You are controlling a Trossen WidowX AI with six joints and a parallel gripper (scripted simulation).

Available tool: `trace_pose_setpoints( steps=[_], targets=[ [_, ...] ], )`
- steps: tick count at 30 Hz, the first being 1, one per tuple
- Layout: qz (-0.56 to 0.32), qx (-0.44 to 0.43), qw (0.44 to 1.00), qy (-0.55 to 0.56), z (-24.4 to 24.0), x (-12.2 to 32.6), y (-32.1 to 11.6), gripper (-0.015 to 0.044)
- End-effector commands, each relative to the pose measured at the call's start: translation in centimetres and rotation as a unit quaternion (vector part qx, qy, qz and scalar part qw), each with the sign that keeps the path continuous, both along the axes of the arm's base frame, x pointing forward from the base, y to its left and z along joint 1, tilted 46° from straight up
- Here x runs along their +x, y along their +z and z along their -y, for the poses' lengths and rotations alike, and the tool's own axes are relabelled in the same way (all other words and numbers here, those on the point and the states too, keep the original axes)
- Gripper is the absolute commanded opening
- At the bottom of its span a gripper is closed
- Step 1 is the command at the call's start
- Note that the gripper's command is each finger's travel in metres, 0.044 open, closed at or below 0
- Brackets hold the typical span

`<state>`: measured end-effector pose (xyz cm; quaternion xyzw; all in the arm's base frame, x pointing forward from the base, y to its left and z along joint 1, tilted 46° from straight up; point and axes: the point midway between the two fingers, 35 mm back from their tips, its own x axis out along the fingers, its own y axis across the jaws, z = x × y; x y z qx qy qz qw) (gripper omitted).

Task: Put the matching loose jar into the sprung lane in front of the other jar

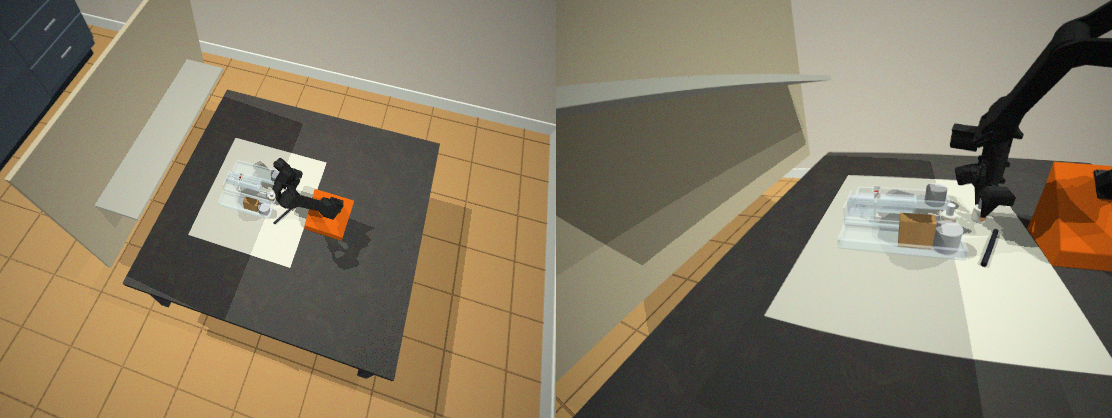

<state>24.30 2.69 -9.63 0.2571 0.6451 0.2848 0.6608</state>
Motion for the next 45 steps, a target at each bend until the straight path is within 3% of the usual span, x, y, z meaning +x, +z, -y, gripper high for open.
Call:
trace_pose_setpoints(
  steps=[1,7,12,28,45],
  targets=[
    [-0.002,0.002,1.000,-0.003,-0.1,-0.1,0.0,0.0171],
    [-0.002,0.002,1.000,-0.003,-0.1,-0.1,0.0,0.0131],
    [-0.002,0.000,1.000,-0.003,1.1,0.2,1.0,0.0000],
    [-0.003,-0.001,1.000,-0.003,7.1,0.1,7.6,0.0000],
    [0.006,0.000,1.000,0.004,0.6,4.3,7.4,0.0000]
  ],
)
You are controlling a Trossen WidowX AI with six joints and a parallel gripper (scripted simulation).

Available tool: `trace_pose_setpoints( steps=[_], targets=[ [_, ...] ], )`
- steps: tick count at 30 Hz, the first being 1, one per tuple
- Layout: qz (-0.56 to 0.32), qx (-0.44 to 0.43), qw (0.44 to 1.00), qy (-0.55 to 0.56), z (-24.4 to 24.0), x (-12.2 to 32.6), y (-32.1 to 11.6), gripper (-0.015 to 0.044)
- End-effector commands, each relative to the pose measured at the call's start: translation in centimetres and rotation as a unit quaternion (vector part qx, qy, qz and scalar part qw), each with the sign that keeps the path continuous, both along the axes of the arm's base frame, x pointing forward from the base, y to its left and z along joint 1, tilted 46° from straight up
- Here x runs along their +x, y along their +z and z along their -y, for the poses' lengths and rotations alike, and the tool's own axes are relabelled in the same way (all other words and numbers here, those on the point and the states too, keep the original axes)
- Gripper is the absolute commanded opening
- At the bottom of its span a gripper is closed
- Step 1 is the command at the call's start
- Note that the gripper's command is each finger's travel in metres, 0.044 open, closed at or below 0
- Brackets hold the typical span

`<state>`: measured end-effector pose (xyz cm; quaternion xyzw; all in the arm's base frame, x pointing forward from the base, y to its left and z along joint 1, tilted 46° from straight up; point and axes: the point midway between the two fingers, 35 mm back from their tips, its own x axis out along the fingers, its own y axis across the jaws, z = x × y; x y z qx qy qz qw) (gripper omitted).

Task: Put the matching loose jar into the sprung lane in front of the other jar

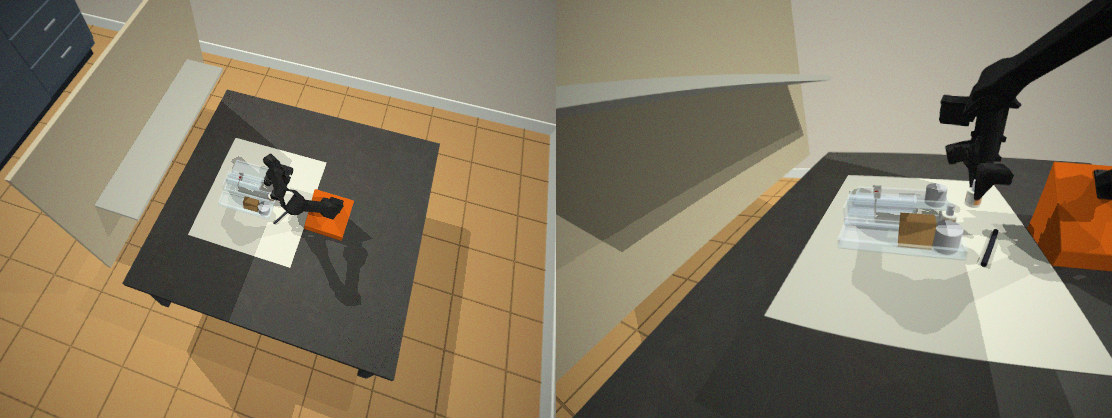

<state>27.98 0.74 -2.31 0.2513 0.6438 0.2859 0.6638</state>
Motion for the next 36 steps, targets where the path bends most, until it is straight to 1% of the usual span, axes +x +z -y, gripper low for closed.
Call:
trace_pose_setpoints(
  steps=[1,6,14,36],
  targets=[
    [0.001,0.005,1.000,0.001,-1.7,0.8,0.1,0.0000],
    [0.001,0.006,1.000,0.002,-2.2,0.9,0.0,0.0000],
    [0.001,0.006,1.000,0.002,-3.8,1.0,-1.6,0.0000],
    [0.002,0.006,1.000,0.002,-3.8,1.5,-1.6,0.0000]
  ],
)
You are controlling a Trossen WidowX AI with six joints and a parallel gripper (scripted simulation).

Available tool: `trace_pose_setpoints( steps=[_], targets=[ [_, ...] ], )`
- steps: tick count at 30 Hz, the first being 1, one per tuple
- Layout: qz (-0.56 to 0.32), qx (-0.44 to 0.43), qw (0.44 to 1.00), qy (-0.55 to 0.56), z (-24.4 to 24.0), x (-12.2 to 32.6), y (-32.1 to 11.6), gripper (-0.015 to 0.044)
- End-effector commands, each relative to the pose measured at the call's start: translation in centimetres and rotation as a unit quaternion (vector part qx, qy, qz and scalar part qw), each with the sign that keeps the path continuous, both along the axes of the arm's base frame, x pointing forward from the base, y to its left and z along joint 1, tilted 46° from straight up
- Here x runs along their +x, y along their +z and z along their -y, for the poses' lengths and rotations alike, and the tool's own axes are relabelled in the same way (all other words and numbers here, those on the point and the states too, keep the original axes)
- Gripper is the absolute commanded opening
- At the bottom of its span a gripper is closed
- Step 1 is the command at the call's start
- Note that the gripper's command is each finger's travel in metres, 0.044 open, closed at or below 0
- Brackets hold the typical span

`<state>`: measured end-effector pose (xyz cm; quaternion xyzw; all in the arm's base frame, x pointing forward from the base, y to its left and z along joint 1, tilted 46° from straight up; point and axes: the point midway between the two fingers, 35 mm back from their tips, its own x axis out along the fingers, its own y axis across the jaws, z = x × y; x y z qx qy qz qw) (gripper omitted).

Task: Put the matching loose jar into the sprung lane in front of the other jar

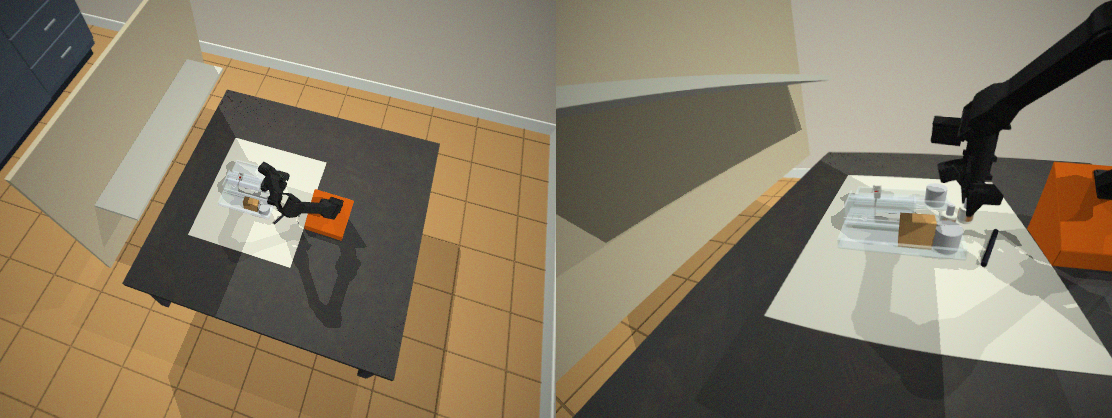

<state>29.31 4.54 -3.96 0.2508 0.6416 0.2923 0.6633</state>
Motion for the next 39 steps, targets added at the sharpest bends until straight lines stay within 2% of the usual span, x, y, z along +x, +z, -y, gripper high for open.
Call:
trace_pose_setpoints(
  steps=[1,39],
  targets=[
    [-0.001,0.002,1.000,-0.002,0.0,0.2,0.1,0.0000],
    [-0.001,0.002,1.000,-0.002,-0.1,1.6,0.1,0.0000]
  ],
)
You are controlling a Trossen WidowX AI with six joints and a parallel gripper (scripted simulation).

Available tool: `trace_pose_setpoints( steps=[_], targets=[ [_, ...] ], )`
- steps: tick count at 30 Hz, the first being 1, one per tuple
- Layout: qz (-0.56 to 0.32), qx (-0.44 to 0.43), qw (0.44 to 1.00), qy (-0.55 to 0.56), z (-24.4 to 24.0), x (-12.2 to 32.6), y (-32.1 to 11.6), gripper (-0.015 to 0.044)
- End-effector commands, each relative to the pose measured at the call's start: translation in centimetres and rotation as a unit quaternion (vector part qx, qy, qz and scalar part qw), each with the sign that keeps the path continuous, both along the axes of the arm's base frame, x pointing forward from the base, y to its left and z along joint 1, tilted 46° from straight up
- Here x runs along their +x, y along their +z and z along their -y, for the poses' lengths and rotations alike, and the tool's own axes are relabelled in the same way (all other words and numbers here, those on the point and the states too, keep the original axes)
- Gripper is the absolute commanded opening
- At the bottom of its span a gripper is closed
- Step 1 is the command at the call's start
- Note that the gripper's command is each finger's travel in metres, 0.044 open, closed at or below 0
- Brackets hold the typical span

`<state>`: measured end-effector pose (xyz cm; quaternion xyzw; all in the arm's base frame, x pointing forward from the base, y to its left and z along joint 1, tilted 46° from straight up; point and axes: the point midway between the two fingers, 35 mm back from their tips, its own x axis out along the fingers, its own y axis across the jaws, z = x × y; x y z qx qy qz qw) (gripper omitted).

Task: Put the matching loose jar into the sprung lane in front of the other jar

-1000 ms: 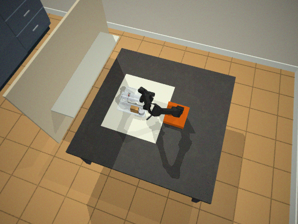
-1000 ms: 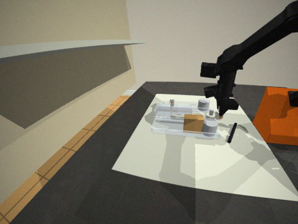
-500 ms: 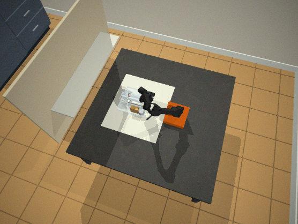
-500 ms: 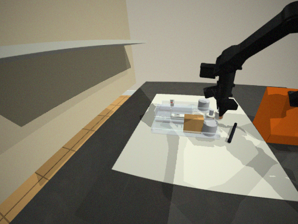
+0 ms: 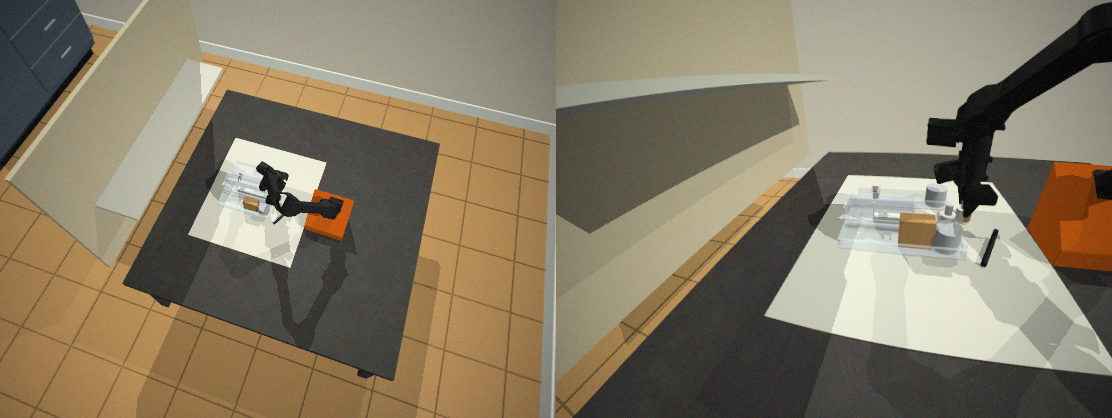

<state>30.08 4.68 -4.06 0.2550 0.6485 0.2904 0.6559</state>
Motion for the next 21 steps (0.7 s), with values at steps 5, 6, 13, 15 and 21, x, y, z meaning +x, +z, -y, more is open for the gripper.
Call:
trace_pose_setpoints(
  steps=[5,6,13,15,21],
  targets=[
    [0.010,0.000,1.000,-0.002,0.03,1.02,0.22,0.0000],
    [0.010,0.000,1.000,-0.002,0.03,1.05,0.22,0.0000],
    [0.010,0.000,1.000,-0.002,0.02,1.30,0.24,0.0000],
    [0.010,0.000,1.000,-0.002,0.02,1.38,0.25,0.0000],
    [0.010,0.000,1.000,-0.002,0.01,1.59,0.28,0.0000]
  ],
)
